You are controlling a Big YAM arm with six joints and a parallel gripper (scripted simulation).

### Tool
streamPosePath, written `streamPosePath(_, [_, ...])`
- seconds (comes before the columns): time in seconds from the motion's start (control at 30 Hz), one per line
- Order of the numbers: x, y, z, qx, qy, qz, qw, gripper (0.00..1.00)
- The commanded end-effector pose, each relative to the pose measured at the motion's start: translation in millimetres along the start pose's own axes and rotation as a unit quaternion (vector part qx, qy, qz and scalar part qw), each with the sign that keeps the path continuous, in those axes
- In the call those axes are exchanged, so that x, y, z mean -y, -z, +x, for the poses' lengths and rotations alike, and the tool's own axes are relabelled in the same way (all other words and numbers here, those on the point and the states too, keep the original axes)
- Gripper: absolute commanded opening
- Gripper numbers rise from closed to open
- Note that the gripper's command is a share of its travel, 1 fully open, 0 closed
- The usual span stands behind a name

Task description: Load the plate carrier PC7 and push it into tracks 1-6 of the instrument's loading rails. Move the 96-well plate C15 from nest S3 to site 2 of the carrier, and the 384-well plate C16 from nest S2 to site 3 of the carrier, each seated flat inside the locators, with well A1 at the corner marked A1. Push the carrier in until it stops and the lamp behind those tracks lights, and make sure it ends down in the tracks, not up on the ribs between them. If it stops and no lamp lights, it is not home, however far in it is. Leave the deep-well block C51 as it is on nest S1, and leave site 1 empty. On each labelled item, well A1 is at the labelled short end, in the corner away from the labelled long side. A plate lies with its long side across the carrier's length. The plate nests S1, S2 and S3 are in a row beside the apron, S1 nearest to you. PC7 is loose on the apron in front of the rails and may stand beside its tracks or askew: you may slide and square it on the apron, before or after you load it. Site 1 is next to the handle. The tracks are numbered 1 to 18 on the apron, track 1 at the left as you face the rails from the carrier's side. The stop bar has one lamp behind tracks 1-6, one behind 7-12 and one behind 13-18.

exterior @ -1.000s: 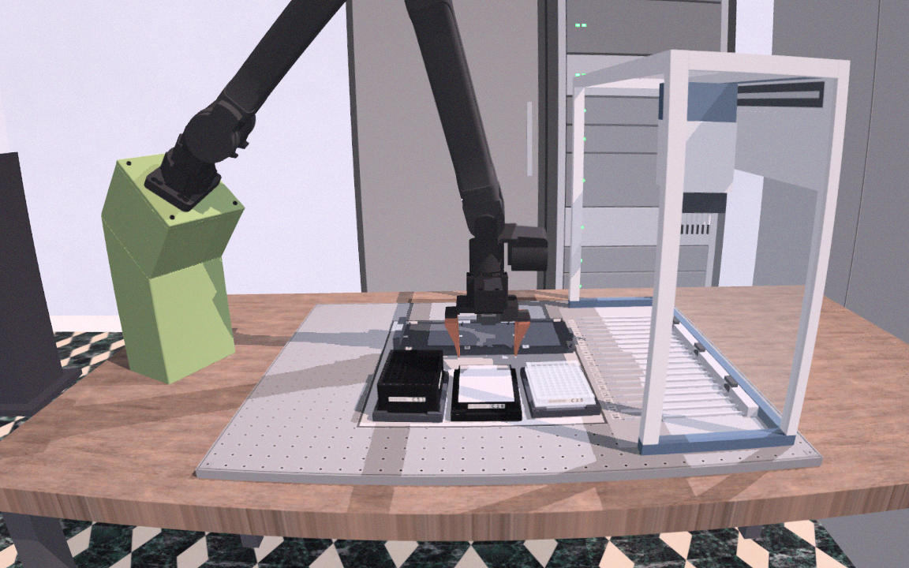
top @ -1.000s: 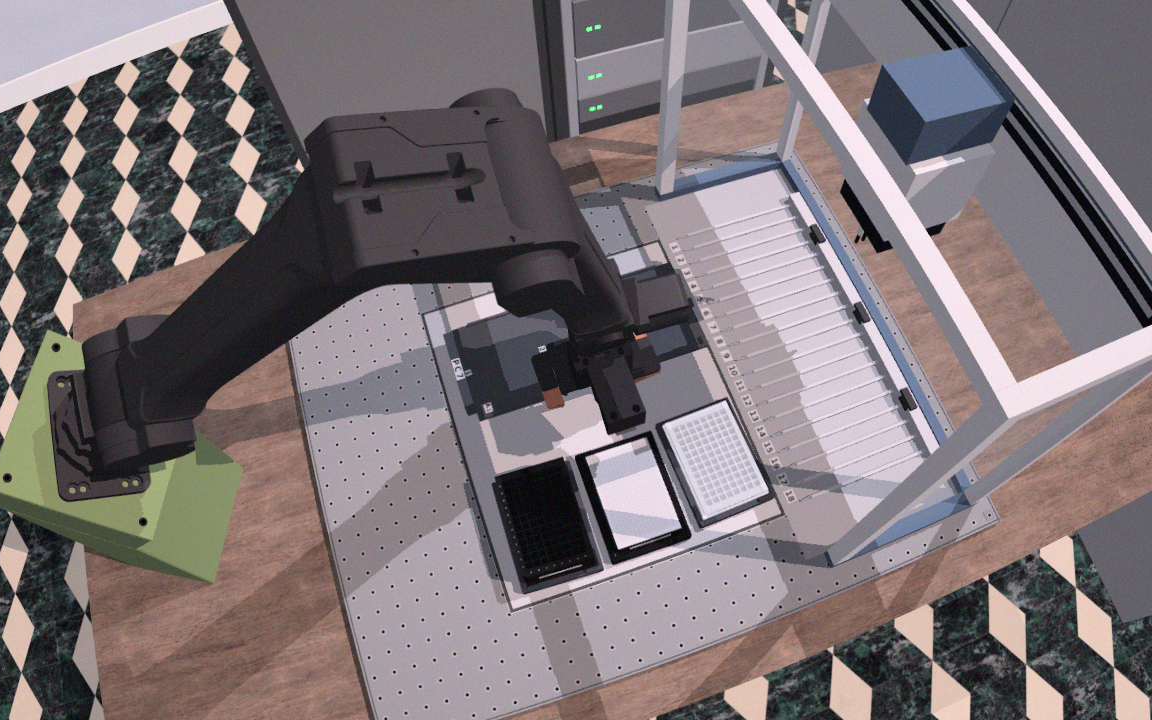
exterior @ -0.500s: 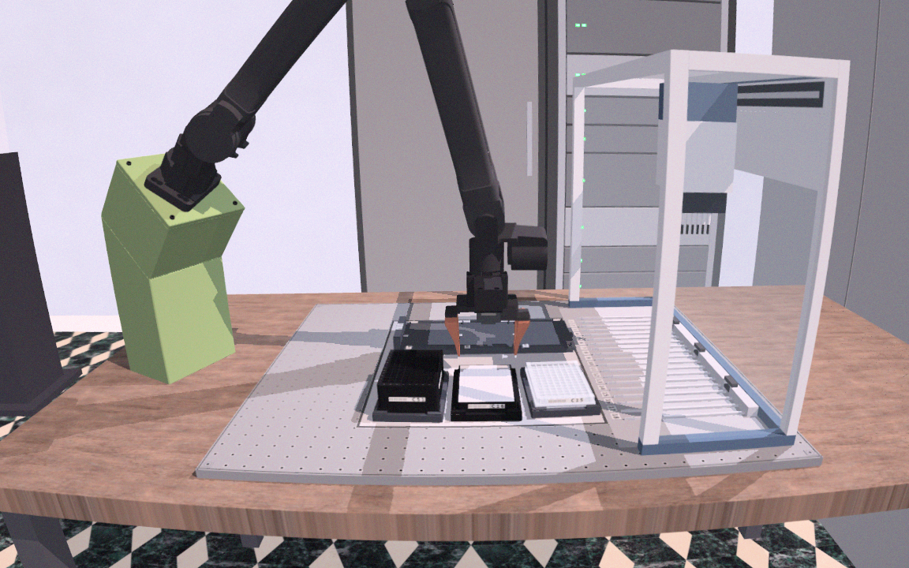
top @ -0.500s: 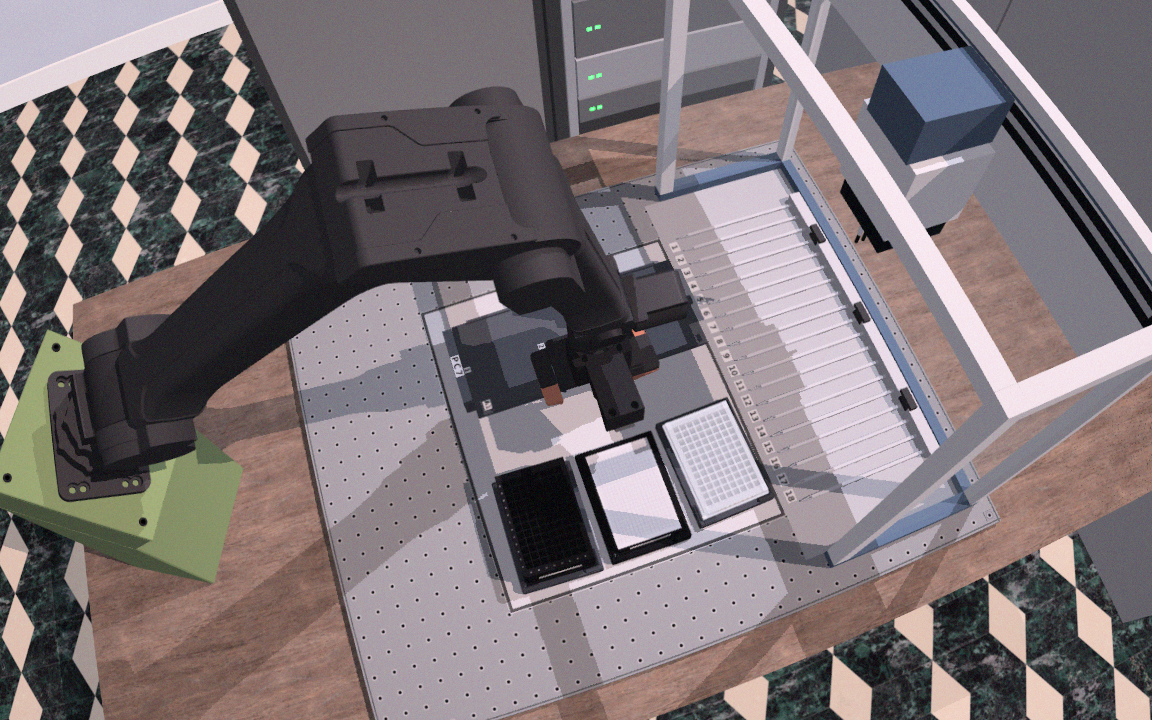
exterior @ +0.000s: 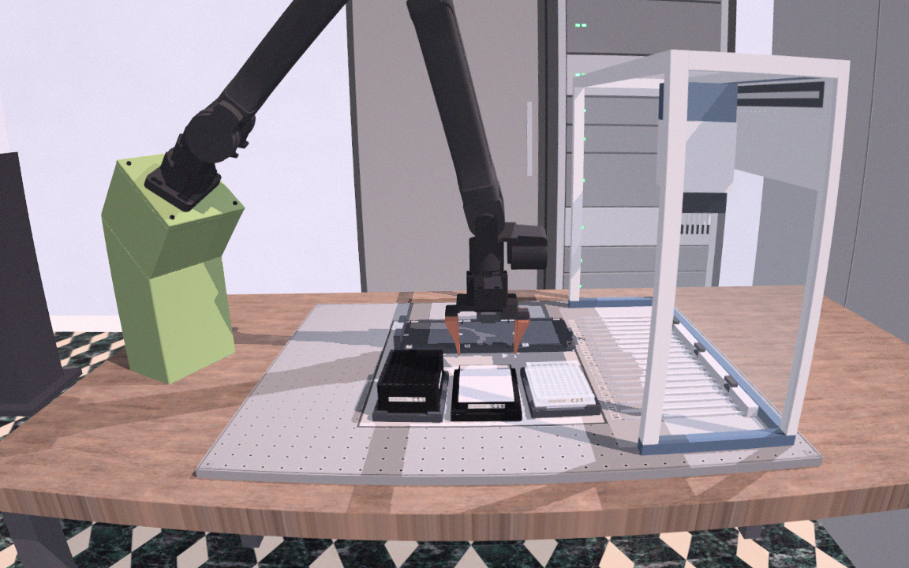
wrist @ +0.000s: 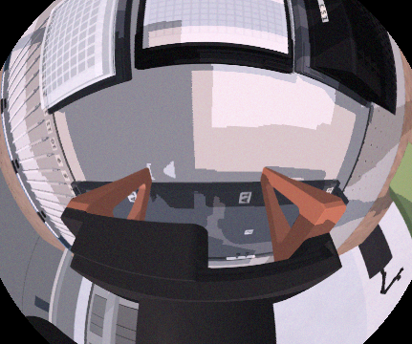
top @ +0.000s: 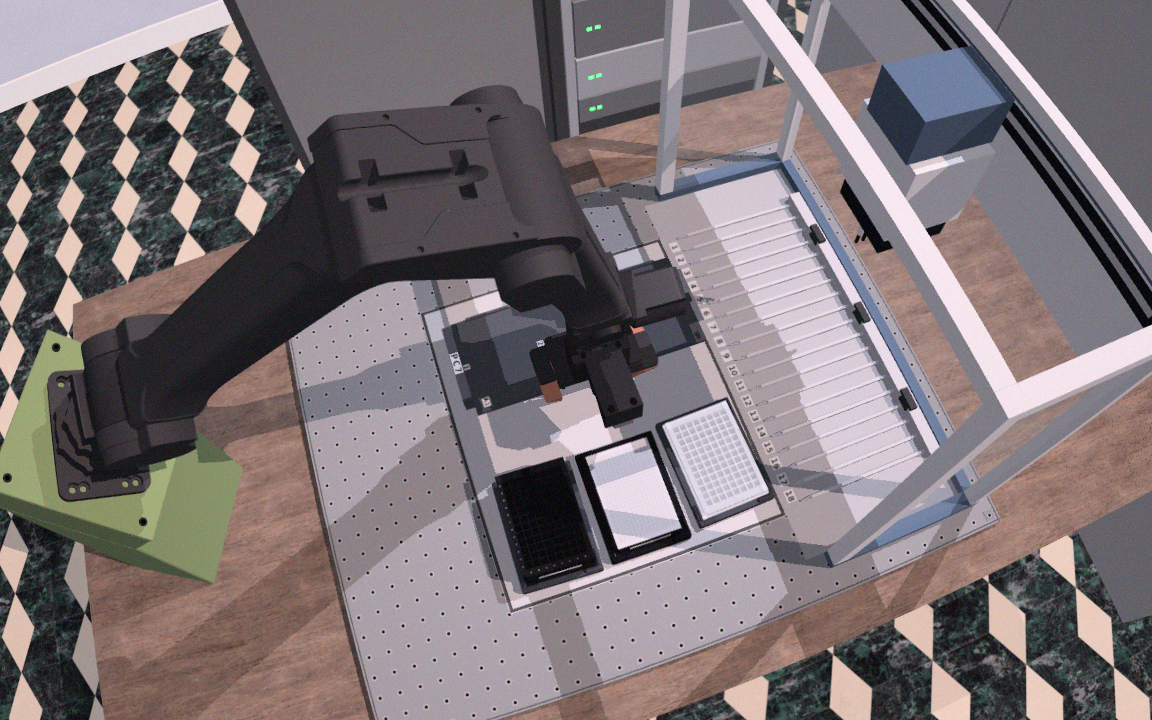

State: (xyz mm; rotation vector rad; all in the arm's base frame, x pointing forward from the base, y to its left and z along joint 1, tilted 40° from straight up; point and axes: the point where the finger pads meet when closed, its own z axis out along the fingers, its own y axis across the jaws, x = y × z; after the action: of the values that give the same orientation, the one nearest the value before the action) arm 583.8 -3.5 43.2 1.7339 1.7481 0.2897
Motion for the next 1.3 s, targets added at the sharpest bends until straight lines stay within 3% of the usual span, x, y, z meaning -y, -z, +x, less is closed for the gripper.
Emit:
streamPosePath(0.0, [-9, 2.3, 21, -0.012, 0.006, -0.008, 1.000, 1.00])
streamPosePath(1.27, [-8, 2.8, 32, -0.012, 0.007, -0.006, 1.000, 1.00])
